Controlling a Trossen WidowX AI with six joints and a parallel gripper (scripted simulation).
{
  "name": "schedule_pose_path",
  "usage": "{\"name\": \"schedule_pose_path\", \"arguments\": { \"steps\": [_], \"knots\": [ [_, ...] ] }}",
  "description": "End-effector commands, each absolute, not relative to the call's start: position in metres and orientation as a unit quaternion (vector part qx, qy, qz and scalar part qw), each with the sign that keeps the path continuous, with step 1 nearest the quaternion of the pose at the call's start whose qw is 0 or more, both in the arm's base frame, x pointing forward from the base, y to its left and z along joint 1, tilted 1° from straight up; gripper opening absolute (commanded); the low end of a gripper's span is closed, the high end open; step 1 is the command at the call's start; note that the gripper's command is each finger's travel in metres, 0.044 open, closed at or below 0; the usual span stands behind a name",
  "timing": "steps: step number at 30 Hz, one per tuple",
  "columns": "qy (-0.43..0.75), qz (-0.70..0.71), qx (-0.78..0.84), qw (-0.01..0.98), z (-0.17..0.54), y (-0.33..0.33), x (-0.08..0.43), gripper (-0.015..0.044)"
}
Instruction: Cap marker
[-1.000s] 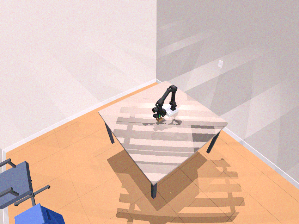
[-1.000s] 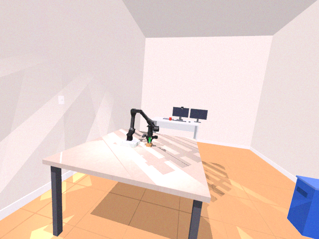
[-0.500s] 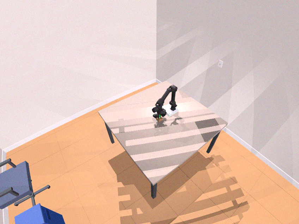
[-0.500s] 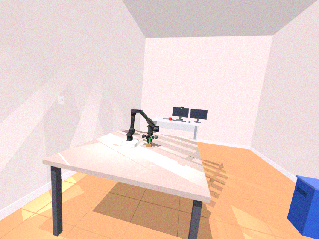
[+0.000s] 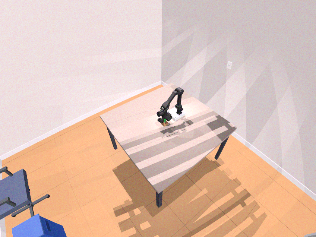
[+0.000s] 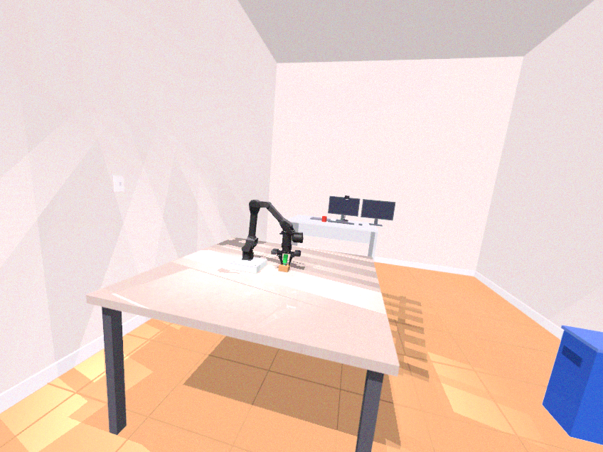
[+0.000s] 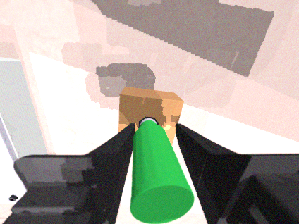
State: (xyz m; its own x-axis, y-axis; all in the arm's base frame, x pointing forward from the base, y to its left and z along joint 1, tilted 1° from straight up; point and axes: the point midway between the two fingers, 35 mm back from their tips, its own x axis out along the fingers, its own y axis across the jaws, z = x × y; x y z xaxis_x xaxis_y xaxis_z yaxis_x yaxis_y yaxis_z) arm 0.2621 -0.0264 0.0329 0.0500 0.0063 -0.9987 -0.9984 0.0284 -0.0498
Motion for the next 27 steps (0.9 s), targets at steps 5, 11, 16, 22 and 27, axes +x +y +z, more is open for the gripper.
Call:
{"name": "schedule_pose_path", "arguments": {
  "steps": [5, 11, 16, 22, 27],
  "knots": [
    [0.498, 0.487, -0.498, 0.516, 0.031, -0.026, 0.258, 0.0420],
    [0.495, 0.485, -0.501, 0.519, 0.069, -0.027, 0.262, 0.0440],
    [0.492, 0.482, -0.503, 0.522, 0.109, -0.027, 0.261, 0.0440],
    [0.527, 0.445, -0.463, 0.557, 0.111, -0.027, 0.261, 0.0361],
    [0.622, 0.303, -0.310, 0.651, 0.118, -0.026, 0.260, 0.0230]
  ]
}}
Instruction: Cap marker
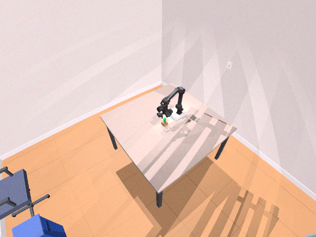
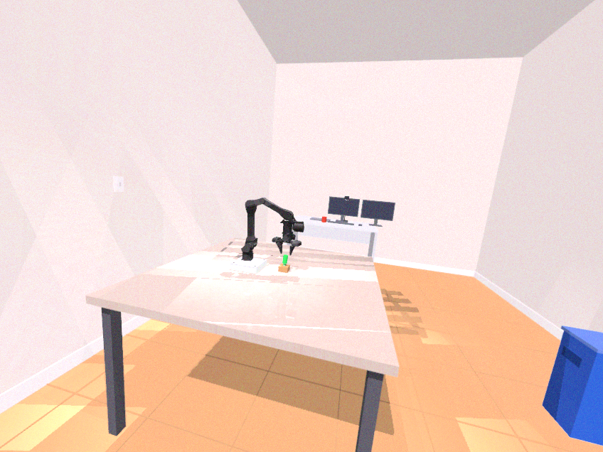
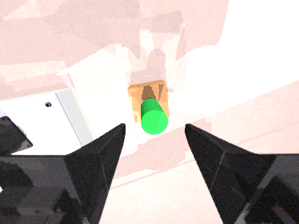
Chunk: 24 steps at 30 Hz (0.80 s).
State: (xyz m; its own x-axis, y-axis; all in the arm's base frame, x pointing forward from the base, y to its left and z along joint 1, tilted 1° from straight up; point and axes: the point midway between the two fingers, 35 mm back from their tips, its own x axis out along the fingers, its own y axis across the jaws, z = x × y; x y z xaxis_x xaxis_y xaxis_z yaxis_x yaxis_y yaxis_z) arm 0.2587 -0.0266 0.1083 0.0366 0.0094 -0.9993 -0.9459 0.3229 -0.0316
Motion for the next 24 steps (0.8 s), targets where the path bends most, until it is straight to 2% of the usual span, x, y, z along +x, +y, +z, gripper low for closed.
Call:
{"name": "schedule_pose_path", "arguments": {
  "steps": [1, 9, 12, 24],
  "knots": [
    [0.637, 0.272, -0.277, 0.666, 0.119, -0.026, 0.260, 0.0204],
    [0.697, 0.005, 0.002, 0.717, 0.130, -0.025, 0.259, 0.0000],
    [0.697, -0.046, 0.055, 0.714, 0.133, -0.025, 0.259, 0.0000],
    [0.697, -0.047, 0.056, 0.714, 0.133, -0.025, 0.259, 0.0000]
  ]
}}
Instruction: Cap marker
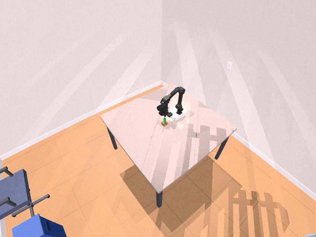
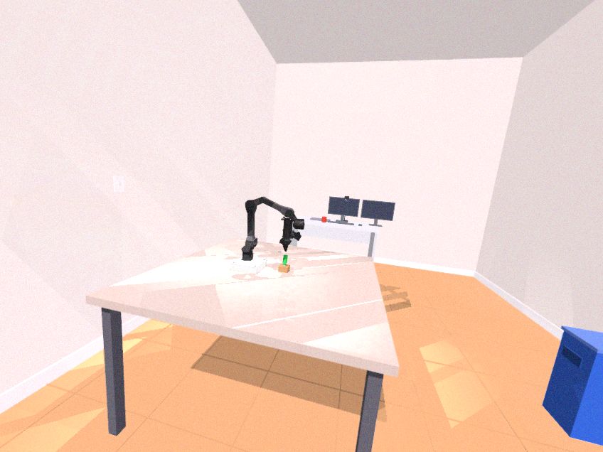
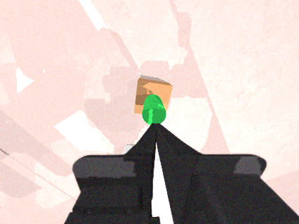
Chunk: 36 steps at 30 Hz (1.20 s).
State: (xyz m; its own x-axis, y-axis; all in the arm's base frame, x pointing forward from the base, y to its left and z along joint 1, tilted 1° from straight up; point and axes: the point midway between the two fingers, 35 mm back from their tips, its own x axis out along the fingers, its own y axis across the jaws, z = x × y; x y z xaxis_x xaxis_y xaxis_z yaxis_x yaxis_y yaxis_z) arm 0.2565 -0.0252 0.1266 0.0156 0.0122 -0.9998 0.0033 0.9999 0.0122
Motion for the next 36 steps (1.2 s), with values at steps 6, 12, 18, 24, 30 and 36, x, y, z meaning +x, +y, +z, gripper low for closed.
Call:
{"name": "schedule_pose_path", "arguments": {
  "steps": [6, 12, 18, 24, 30, 36],
  "knots": [
    [0.697, -0.047, 0.056, 0.714, 0.133, -0.025, 0.259, 0.0000],
    [0.697, -0.047, 0.056, 0.714, 0.129, -0.025, 0.259, 0.0000],
    [0.697, -0.047, 0.056, 0.714, 0.120, -0.025, 0.259, 0.0000],
    [0.697, -0.047, 0.056, 0.714, 0.111, -0.025, 0.259, 0.0000],
    [0.697, -0.047, 0.056, 0.714, 0.103, -0.025, 0.259, 0.0000],
    [0.697, -0.047, 0.056, 0.714, 0.095, -0.025, 0.260, 0.0000]
  ]
}}
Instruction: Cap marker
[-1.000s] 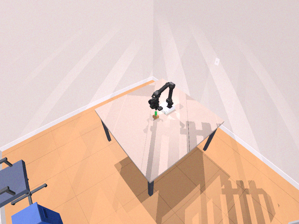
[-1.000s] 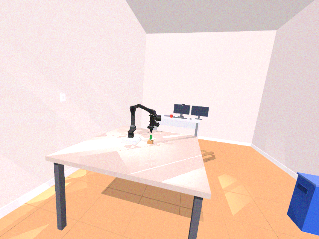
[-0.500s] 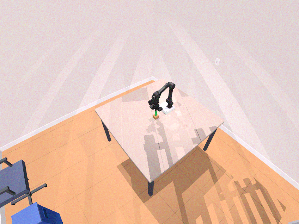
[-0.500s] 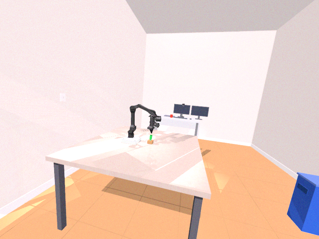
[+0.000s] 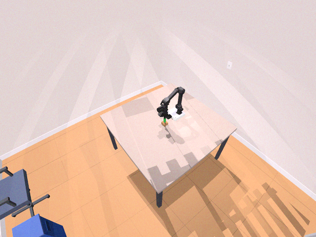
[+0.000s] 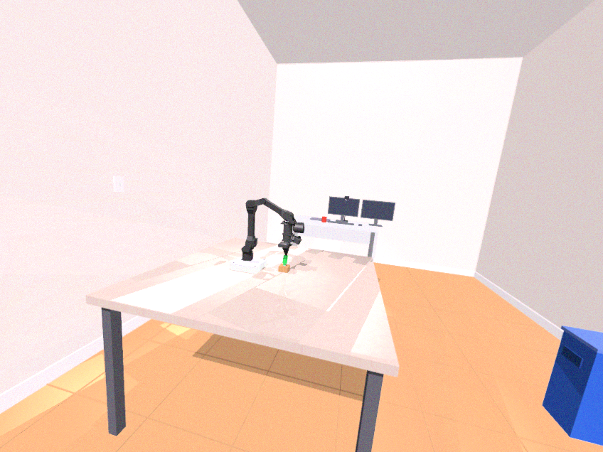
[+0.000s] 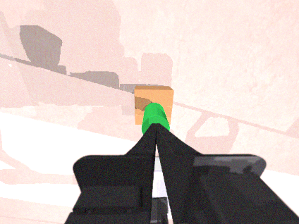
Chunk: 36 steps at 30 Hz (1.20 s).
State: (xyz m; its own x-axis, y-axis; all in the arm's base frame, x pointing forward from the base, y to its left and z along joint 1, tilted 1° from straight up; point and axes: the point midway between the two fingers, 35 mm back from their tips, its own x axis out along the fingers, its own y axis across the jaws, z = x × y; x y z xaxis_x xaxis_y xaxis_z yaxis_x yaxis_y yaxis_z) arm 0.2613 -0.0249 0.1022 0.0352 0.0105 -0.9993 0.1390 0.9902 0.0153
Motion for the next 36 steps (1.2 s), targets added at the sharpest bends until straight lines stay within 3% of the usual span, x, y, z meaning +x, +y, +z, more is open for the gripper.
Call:
{"name": "schedule_pose_path", "arguments": {
  "steps": [1, 13, 20, 26, 36],
  "knots": [
    [0.697, -0.047, 0.056, 0.714, 0.094, -0.025, 0.260, 0.0000],
    [0.690, -0.045, 0.054, 0.720, 0.101, -0.025, 0.263, 0.0000],
    [0.691, -0.045, 0.054, 0.720, 0.179, -0.026, 0.262, 0.0000],
    [0.691, -0.045, 0.054, 0.720, 0.187, -0.026, 0.261, 0.0000],
    [0.691, -0.045, 0.054, 0.720, 0.187, -0.026, 0.261, 0.0263]
  ]
}}
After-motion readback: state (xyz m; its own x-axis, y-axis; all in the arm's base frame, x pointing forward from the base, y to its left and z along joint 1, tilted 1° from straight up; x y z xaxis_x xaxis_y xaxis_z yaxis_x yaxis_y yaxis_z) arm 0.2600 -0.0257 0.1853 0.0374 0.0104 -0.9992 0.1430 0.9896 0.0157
